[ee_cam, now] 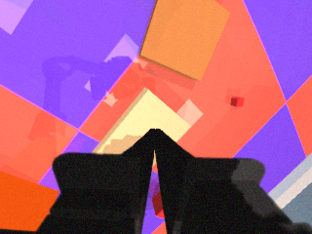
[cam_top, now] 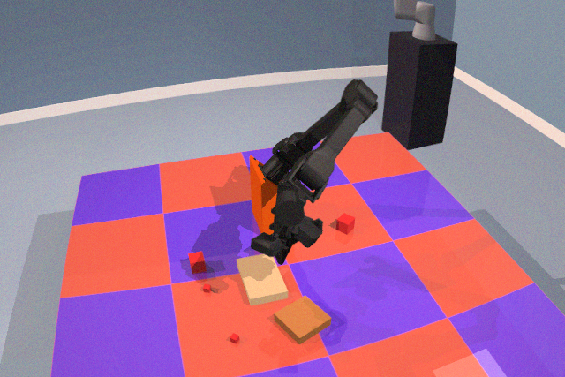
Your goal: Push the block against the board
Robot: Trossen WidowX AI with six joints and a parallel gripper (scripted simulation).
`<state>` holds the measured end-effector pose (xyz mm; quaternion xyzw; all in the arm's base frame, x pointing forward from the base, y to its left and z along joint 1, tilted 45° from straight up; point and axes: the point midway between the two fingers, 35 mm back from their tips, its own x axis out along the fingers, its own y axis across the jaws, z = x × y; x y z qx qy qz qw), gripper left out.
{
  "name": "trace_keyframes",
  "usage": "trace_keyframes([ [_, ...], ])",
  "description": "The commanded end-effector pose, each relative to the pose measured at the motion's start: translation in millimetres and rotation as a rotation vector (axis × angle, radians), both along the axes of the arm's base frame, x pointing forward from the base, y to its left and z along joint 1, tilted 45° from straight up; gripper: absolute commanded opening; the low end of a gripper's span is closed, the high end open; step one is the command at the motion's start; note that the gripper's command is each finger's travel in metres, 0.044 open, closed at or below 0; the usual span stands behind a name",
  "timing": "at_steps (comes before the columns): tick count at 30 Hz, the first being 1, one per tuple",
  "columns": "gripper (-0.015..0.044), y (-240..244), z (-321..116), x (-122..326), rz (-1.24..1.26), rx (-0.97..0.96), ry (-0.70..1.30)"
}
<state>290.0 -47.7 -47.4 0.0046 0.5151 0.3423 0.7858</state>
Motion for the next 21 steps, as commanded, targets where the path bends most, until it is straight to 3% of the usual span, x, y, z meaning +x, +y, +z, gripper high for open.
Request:
trace_keyframes([
  [1,0.0000,-10.7,-22.7,-27.7,-0.092,0.041,0.114],
  [17,0.0000,-13.9,-86.5,-141.1,-0.383,0.247,0.480],
  [21,0.0000,-9.9,-89.8,-151.7,-0.409,0.275,0.513],
])
